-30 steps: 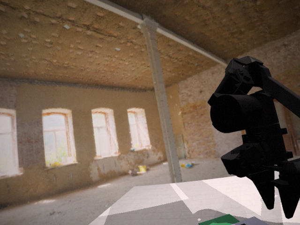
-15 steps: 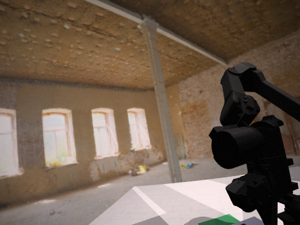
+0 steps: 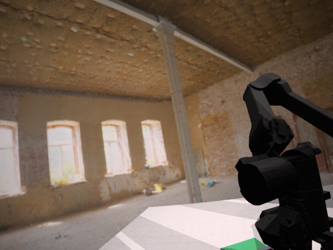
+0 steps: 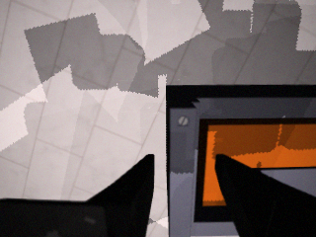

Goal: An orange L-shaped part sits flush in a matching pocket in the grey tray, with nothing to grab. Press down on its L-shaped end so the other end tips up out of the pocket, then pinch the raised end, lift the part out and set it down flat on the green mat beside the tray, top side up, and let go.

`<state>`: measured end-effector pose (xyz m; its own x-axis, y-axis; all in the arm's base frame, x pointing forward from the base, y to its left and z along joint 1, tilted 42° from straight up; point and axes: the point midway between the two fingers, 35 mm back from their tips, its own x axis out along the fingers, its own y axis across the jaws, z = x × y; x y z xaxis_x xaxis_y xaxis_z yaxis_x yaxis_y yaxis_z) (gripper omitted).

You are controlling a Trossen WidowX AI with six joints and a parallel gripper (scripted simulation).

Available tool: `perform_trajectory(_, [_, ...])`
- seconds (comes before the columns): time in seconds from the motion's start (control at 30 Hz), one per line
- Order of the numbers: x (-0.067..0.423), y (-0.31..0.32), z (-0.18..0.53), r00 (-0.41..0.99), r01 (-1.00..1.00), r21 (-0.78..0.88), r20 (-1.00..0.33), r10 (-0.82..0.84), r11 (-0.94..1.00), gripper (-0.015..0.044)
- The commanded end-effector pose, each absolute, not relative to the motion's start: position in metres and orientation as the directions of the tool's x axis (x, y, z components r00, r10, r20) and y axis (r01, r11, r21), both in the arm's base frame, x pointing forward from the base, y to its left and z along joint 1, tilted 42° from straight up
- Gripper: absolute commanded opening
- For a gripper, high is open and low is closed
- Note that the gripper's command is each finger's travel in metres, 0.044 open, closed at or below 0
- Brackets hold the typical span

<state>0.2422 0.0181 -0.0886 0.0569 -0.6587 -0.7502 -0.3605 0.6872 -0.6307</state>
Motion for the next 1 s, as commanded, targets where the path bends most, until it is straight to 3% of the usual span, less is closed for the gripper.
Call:
perform_trajectory(0.0, [0.24,0.011,-0.095,0.046,-0.369,-0.633,-0.743,-0.667,0.68,0.018])
perform_trajectory(0.97, [0.24,-0.006,-0.114,0.046,-0.369,-0.635,-0.742,-0.669,0.679,0.018])
